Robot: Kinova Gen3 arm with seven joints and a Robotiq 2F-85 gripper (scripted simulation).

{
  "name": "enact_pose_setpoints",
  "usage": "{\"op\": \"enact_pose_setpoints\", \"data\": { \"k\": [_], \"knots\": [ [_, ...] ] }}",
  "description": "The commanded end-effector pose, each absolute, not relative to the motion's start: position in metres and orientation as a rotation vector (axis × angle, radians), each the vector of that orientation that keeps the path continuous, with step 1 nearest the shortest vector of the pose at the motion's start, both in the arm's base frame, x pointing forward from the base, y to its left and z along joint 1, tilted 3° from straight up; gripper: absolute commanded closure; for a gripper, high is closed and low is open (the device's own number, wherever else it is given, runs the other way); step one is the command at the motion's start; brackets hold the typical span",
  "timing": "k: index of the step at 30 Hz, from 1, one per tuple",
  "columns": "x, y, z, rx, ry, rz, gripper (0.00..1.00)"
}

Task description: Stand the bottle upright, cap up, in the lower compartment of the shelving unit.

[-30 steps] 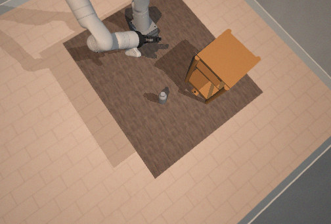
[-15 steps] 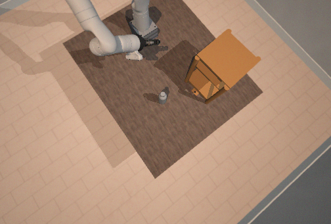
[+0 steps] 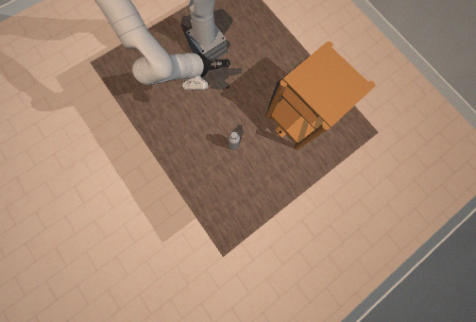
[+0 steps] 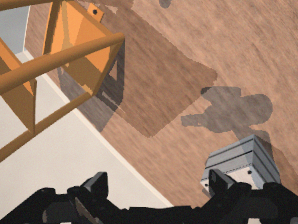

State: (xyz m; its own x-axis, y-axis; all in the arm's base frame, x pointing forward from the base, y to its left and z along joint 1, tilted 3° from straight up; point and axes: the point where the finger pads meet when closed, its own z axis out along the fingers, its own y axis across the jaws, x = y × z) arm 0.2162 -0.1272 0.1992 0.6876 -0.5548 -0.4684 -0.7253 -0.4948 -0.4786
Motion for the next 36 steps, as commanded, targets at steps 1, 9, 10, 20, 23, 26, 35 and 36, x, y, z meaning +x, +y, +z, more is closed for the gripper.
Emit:
{"op": "enact_pose_setpoints", "data": {
  "k": [1, 9, 10, 20, 23, 26, 35, 36],
  "knots": [
    [0.223, -0.133, 0.198, -2.278, 0.943, 0.322, 0.0],
    [0.23, -0.142, 0.195, -2.34, 0.901, 0.312, 0.0],
    [0.23, -0.142, 0.195, -2.34, 0.901, 0.312, 0.0],
    [0.237, -0.151, 0.193, -2.402, 0.858, 0.3, 0.0],
    [0.237, -0.151, 0.193, -2.402, 0.858, 0.3, 0.0],
    [0.237, -0.151, 0.193, -2.402, 0.858, 0.3, 0.0],
    [0.245, -0.159, 0.191, -2.461, 0.815, 0.286, 0.0],
    [0.254, -0.168, 0.19, -2.519, 0.771, 0.272, 0.0]
  ]
}}
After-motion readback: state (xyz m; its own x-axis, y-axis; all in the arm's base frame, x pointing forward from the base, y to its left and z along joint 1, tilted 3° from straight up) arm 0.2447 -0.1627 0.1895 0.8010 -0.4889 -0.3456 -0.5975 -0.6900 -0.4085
